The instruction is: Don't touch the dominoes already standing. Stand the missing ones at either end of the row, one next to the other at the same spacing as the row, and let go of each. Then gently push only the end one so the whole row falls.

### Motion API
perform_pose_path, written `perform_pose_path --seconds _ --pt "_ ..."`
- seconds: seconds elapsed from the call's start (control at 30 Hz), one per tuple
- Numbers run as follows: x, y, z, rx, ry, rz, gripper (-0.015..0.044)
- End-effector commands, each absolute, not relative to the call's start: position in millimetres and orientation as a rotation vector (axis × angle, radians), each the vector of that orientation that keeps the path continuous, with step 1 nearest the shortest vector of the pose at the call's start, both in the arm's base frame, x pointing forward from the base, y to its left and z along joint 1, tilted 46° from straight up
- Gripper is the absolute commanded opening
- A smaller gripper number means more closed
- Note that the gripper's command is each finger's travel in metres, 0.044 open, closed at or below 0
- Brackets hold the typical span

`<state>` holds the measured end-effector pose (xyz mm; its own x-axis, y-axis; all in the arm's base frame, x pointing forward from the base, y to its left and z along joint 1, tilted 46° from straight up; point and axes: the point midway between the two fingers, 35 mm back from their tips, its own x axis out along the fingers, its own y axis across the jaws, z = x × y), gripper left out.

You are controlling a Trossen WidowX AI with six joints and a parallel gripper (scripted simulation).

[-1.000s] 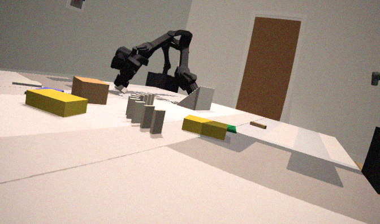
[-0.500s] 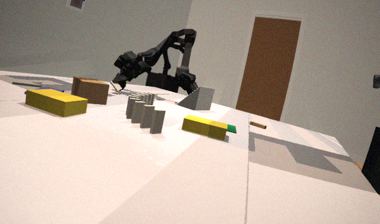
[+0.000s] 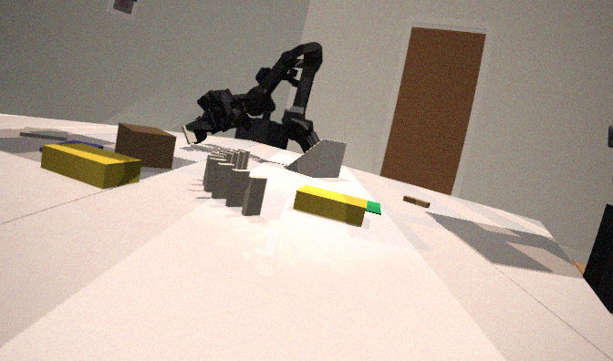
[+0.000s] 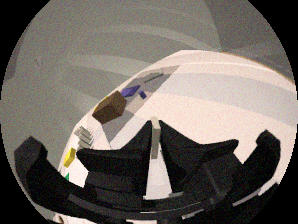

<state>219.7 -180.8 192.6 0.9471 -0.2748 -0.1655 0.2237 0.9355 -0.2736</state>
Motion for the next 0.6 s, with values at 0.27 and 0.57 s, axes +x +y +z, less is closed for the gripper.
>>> perform_pose_path --seconds 0.27,0.57 --pt "190 -168 195 -0.477 0.077 -0.220 0.0022" --pt "171 -152 191 -0.656 0.032 -0.194 0.0022"
